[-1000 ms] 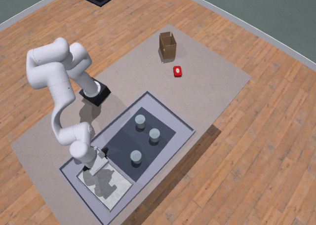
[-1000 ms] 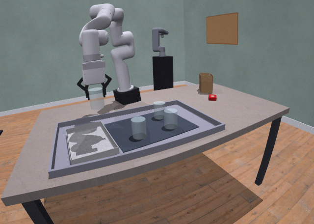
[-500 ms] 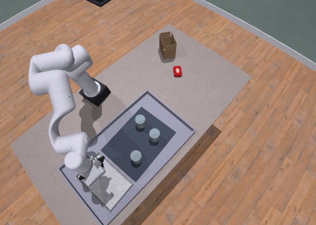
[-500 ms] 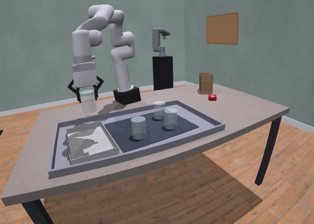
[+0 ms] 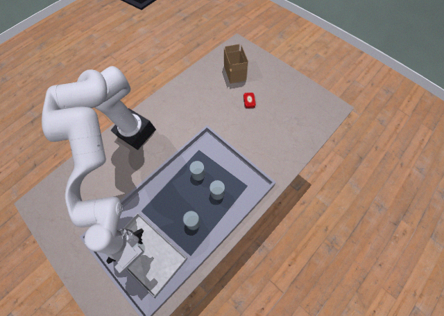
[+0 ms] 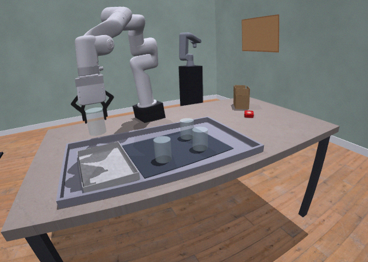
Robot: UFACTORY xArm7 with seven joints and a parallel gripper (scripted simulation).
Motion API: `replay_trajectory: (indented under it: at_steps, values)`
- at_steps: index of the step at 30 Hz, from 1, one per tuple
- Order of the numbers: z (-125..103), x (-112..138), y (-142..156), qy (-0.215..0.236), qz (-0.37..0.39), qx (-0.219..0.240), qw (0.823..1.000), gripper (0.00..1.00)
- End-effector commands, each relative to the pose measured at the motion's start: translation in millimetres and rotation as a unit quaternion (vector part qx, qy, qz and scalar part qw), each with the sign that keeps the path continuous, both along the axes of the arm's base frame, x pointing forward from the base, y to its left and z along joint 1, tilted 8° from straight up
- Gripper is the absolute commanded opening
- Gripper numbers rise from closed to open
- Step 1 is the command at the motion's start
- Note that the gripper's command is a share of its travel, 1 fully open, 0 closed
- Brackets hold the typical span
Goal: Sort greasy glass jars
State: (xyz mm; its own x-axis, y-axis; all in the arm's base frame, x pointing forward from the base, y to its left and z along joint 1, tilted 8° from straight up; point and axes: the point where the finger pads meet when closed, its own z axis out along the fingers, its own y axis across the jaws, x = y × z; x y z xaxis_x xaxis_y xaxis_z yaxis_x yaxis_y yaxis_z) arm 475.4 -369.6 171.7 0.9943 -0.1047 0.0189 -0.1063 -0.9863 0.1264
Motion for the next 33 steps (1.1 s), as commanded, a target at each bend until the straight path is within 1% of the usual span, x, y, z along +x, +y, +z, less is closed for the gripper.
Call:
replay_trajectory:
  at_steps: [1, 2, 16, 18, 33]
  values:
    - [3, 2, -1, -0.003, 0.0, -0.001, 1.0, 0.0]
    - [3, 2, -1, -0.003, 0.0, -0.001, 1.0, 0.0]
    - [-33, 2, -6, -0.003, 0.0, -0.001, 1.0, 0.0]
    - [-33, 2, -6, -0.003, 0.0, -0.001, 1.0, 0.0]
    - [-72, 3, -11, -0.003, 0.0, -0.001, 1.0, 0.0]
